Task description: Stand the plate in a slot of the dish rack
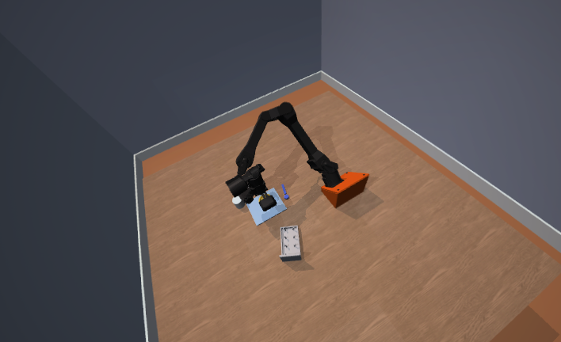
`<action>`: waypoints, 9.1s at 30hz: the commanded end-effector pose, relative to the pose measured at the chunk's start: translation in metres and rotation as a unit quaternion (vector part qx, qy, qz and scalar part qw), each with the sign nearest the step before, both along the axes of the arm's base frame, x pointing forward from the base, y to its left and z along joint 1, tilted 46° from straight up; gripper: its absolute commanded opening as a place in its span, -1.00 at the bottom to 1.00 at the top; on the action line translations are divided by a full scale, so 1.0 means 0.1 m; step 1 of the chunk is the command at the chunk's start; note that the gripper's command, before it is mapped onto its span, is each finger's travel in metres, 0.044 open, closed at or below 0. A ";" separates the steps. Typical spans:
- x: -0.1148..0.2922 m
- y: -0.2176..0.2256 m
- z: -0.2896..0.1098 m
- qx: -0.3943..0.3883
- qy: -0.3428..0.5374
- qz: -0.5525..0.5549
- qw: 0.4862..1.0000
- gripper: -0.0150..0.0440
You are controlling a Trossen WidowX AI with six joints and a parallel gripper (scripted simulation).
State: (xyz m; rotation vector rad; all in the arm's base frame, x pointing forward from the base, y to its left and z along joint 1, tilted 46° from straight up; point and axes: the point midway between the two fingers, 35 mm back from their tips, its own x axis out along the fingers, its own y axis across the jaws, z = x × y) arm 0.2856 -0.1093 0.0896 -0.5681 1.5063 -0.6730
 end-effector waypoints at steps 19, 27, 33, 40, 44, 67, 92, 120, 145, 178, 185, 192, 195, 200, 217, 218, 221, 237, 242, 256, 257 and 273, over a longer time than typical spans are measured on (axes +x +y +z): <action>-0.07 -0.16 -0.14 -0.004 0.008 0.000 1.000 0.71; -0.07 -0.16 -0.14 -0.004 0.008 0.000 1.000 0.53; -0.05 -0.14 -0.12 -0.003 0.007 0.002 1.000 0.20; 0.06 0.14 0.13 0.002 0.000 0.019 1.000 -0.43; 0.10 0.30 0.27 0.005 -0.004 0.028 1.000 -0.49; 0.16 1.05 0.99 0.013 -0.015 0.068 0.997 -0.49; -0.33 2.05 0.06 -0.028 -0.152 -0.109 0.982 -0.49; -0.44 1.66 -0.59 0.203 0.078 -0.053 0.975 -0.49; -0.42 1.45 -0.97 0.431 0.107 0.142 0.884 -0.49; -0.33 1.15 -1.04 0.464 -0.066 0.522 0.713 -0.49; -0.34 1.07 -0.99 0.415 -0.109 0.600 0.675 -0.49; -0.35 0.99 -0.93 0.349 -0.146 0.671 0.638 -0.49; -0.36 0.99 -0.93 0.342 -0.149 0.677 0.634 -0.49; -0.36 0.99 -0.93 0.342 -0.149 0.677 0.634 -0.49; -0.24 1.12 -1.07 0.338 -0.150 0.677 0.636 -0.49; -0.23 1.13 -1.09 0.337 -0.150 0.678 0.635 -0.49; -0.22 1.14 -1.09 0.335 -0.151 0.679 0.635 -0.49; -0.20 1.23 -1.20 0.323 -0.157 0.687 0.632 -0.49; -0.20 1.24 -1.20 0.322 -0.157 0.687 0.632 -0.49; -0.22 1.11 -1.32 0.312 -0.160 0.692 0.631 -0.49; -0.21 1.12 -1.30 0.312 -0.160 0.691 0.633 -0.49; -0.21 1.12 -1.30 0.311 -0.159 0.691 0.632 0.04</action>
